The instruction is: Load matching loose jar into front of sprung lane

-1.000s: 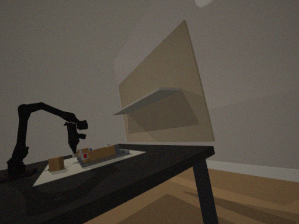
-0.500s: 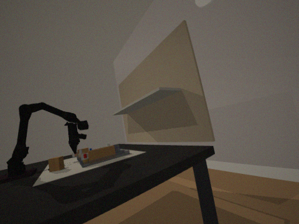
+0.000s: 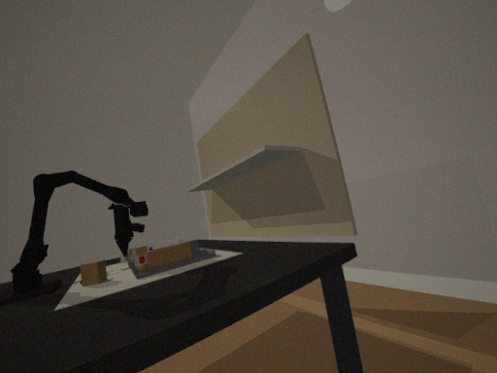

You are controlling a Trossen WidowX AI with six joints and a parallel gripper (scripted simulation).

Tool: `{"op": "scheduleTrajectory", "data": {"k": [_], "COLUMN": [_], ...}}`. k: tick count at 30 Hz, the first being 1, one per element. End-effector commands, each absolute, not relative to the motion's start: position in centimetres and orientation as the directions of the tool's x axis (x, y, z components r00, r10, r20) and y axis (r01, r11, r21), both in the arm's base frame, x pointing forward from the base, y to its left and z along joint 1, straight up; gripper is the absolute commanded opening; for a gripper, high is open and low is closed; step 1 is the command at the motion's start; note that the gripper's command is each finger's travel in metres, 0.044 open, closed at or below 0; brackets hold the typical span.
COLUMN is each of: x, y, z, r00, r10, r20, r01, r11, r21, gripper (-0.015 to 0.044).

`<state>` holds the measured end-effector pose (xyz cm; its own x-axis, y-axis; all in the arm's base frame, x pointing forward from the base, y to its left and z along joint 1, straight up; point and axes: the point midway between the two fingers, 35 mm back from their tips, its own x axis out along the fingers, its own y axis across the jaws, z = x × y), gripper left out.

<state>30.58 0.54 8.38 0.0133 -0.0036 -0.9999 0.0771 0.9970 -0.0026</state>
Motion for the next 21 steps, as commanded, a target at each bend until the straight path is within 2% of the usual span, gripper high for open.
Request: {"op": "scheduleTrajectory", "data": {"k": [1, 21], "x": [31.42, 32.13], "y": [0.53, 0.47], "z": [8.47, 8.47], "r00": [0.035, 0.036], "r10": [-0.003, -0.003], "r20": [-0.999, -0.999], "r01": [0.074, 0.074], "r11": [0.997, 0.997], "r21": [0.0, 0.0], "gripper": [0.0, 0.0]}}
